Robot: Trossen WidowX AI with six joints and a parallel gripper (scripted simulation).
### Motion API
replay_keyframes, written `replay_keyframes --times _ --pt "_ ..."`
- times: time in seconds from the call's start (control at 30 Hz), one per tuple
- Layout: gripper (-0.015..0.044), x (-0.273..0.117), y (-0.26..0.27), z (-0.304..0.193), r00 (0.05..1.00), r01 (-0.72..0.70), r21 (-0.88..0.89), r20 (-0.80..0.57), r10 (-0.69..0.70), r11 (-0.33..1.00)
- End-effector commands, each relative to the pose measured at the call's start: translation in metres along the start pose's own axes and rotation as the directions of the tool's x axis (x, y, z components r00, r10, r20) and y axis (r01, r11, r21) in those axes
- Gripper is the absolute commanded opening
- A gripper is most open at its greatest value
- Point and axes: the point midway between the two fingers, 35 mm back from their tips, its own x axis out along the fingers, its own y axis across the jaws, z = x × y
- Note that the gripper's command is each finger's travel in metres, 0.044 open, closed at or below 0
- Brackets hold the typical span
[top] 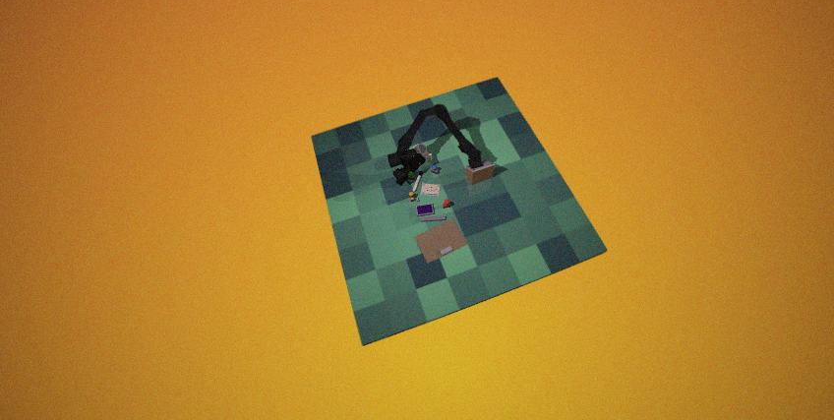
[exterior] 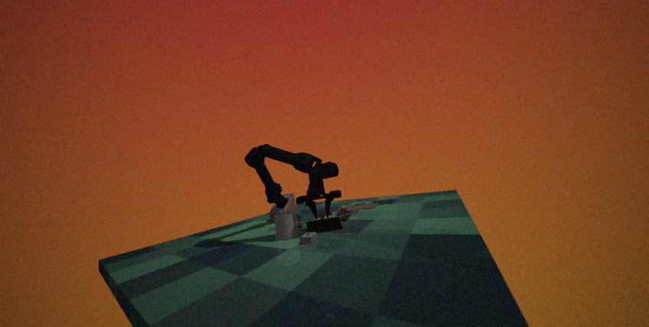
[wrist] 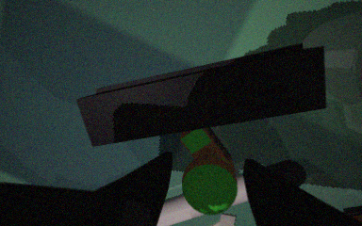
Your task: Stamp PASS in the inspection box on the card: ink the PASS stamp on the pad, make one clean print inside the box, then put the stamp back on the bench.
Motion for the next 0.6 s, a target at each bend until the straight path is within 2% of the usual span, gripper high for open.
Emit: replay_keyframes --times 0.0,0.1,0.37,0.57 --pt "0.0262 0.000 0.000 0.000 1.000 0.000 0.000 0.000 0.000 1.000" --pt "0.0262 -0.009 0.002 0.000 1.000 -0.001 -0.001 -0.002 0.001 1.000" --pt "0.0262 -0.115 0.003 0.000 1.000 0.002 -0.008 -0.001 -0.002 1.000" --pt "0.0262 -0.117 0.003 0.000 1.000 0.003 -0.008 0.000 -0.003 1.000"
